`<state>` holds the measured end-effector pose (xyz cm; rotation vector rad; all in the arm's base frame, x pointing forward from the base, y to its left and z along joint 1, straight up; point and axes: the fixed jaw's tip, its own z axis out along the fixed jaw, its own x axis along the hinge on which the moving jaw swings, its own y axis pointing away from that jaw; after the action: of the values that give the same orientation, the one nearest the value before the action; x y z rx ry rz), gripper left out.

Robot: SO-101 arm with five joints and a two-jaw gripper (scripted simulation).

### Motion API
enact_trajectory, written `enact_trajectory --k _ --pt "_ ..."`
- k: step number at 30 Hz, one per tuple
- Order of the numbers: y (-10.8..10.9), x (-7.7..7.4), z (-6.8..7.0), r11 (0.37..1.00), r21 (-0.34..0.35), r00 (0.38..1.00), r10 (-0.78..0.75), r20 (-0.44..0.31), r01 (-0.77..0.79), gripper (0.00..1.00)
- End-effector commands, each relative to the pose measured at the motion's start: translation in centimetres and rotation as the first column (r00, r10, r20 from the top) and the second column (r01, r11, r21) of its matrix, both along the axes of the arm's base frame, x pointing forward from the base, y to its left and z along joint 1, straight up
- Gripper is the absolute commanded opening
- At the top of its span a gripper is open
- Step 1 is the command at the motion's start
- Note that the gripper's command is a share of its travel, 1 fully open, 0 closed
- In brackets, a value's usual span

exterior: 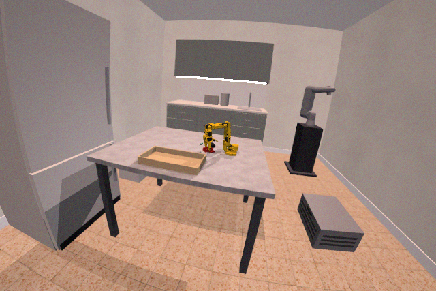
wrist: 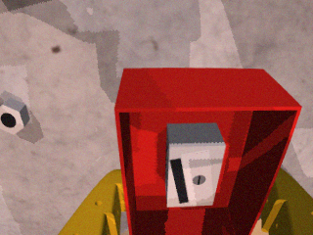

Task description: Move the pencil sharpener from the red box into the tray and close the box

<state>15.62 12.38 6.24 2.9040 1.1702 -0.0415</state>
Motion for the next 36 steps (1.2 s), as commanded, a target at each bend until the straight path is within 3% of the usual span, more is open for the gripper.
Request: enact_trajectory --k 1,36 --pt "0.42 0.16 0.56 1.000 0.020 1.000 0.019 0.020 -0.019 0.22" --pt "0.61 0.25 0.92 1.000 0.020 1.000 0.019 0.021 -0.019 0.22"
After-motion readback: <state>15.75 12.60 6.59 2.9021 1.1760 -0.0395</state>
